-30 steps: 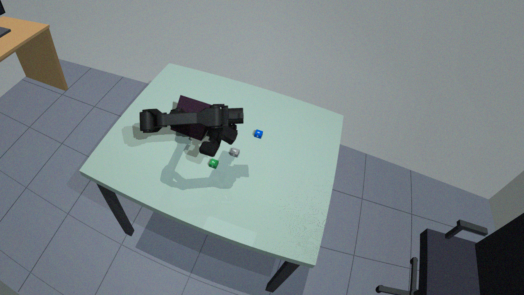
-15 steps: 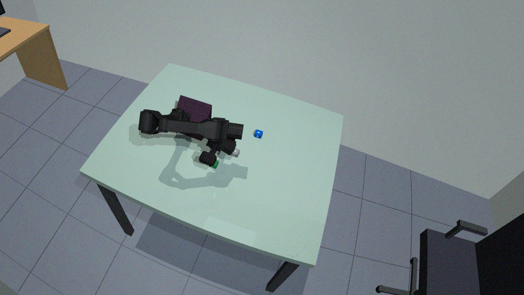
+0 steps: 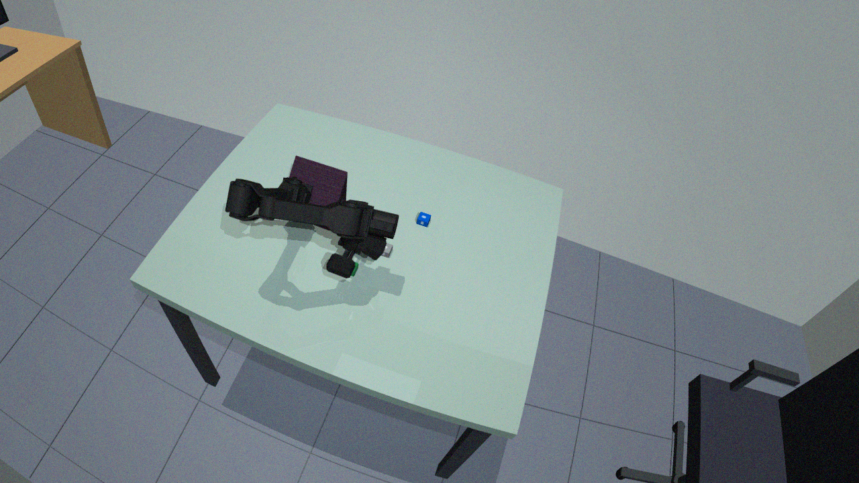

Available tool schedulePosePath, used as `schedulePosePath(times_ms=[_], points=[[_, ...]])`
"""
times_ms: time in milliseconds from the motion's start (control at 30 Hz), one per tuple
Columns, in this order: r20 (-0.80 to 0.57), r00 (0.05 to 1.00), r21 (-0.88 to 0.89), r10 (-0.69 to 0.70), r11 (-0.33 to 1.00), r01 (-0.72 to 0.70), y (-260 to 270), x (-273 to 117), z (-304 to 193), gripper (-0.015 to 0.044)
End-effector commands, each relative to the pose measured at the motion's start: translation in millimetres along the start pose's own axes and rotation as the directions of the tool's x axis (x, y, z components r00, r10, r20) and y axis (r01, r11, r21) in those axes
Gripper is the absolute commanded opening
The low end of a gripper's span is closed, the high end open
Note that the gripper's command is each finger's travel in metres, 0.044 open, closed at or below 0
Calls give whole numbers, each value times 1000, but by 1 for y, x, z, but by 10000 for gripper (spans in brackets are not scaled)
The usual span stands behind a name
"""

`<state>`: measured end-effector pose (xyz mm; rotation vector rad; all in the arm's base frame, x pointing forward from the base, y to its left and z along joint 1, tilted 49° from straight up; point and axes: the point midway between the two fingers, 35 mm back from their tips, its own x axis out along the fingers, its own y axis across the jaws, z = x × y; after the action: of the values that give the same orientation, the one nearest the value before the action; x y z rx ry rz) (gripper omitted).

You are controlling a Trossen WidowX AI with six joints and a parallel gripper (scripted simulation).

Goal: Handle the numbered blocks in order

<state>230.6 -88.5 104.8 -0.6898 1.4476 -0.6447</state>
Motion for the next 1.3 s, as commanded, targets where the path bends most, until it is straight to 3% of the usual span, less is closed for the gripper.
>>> schedulePosePath(times_ms=[0,67,433,1133,1267], points=[[-1,1000,-8,-6,1000,6,0,7,-1,400],[-1,1000,-8,-6,1000,6,0,8,-1,400],[-1,1000,-8,-6,1000,6,0,8,-1,120],[-1,1000,-8,-6,1000,6,0,8,-1,120],[-1,1000,-8,-6,1000,6,0,8,-1,225]])
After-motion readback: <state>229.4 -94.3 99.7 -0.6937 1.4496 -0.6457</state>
